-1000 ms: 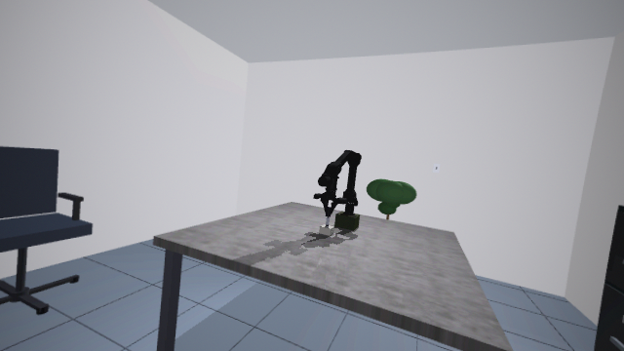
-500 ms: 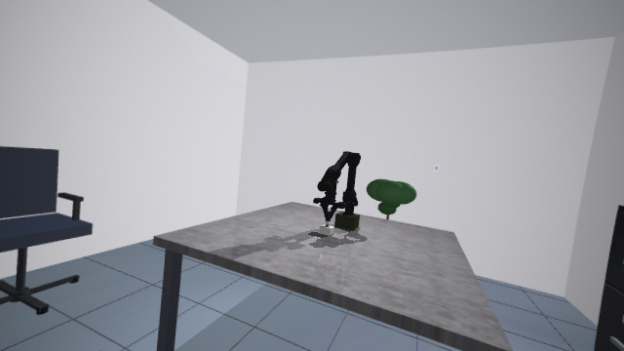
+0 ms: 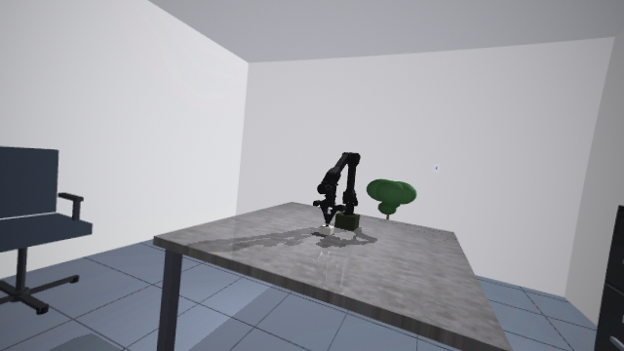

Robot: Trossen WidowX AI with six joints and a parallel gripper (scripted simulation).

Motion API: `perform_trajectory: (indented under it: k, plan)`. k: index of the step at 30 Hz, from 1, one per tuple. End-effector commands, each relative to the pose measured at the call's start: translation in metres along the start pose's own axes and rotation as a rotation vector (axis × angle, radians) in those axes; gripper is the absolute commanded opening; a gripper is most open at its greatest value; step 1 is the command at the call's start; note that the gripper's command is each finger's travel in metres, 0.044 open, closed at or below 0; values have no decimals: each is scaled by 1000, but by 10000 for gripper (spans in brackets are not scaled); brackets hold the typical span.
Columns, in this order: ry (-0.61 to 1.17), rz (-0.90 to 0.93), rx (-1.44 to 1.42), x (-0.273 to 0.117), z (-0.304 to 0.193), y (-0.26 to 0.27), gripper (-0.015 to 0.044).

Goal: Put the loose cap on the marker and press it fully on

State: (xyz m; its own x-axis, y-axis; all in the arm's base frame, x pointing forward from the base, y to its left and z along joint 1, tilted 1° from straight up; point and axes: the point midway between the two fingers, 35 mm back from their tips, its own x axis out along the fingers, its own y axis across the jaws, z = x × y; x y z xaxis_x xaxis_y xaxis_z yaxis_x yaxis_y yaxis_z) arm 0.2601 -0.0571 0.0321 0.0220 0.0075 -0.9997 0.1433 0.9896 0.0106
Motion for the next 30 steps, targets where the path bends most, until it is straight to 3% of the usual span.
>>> perform_trajectory:
  k: [1, 18, 21, 26, 30]
  plan:
    - [-1, -3, -3, 1, 0, 0, 0]
    - [0, 0, 0, 0, 0, 0, 440]
    - [0, 0, 0, -9, 1, 0, 440]
    - [0, 0, 0, -73, 0, 0, 440]
    - [0, 0, 0, -75, 0, 0, 440]
